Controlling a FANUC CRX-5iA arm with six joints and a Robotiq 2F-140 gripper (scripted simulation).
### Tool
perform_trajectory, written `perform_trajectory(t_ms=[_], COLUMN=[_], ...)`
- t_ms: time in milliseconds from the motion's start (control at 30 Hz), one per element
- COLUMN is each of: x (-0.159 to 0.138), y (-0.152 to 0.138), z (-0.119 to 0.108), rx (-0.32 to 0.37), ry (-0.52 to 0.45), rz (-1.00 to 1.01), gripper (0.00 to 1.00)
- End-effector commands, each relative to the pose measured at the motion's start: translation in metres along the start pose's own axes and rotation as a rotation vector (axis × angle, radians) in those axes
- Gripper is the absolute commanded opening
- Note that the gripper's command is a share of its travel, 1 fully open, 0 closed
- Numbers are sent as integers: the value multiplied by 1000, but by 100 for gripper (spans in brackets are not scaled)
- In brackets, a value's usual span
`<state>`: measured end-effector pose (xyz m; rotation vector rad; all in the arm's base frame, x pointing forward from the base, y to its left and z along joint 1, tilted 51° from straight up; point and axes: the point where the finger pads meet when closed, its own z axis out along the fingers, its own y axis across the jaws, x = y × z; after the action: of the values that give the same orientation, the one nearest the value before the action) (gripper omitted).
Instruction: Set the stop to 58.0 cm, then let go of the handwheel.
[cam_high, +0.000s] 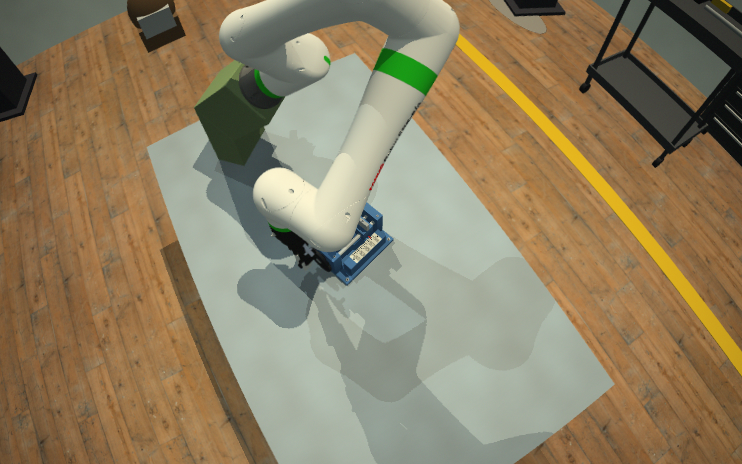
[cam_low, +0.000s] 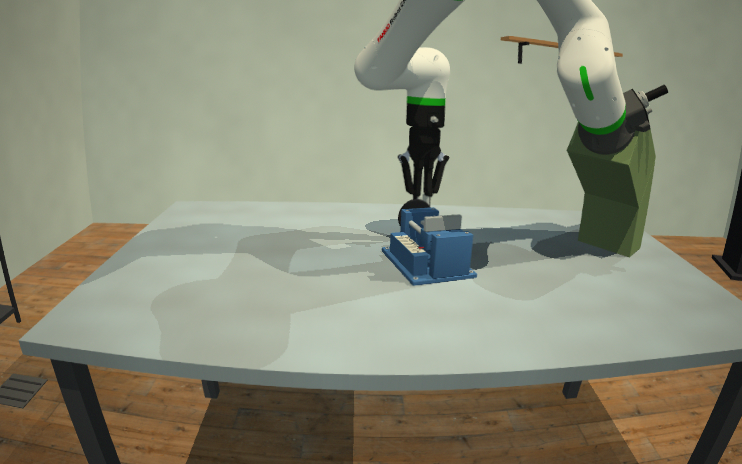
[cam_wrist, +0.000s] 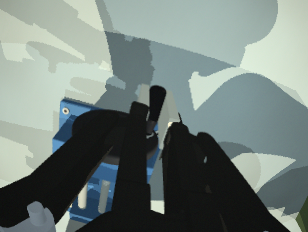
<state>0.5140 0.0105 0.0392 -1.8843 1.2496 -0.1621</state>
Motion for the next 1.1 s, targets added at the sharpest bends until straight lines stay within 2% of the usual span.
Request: perform_trajectory(t_ms=[0,500,1067], x=[0,0,0], y=[1,-15,-46], z=[-4,-33,-32], rx=[1,1,0], ry=[0,0,0], rz=[0,0,0], gripper=[4,4,4])
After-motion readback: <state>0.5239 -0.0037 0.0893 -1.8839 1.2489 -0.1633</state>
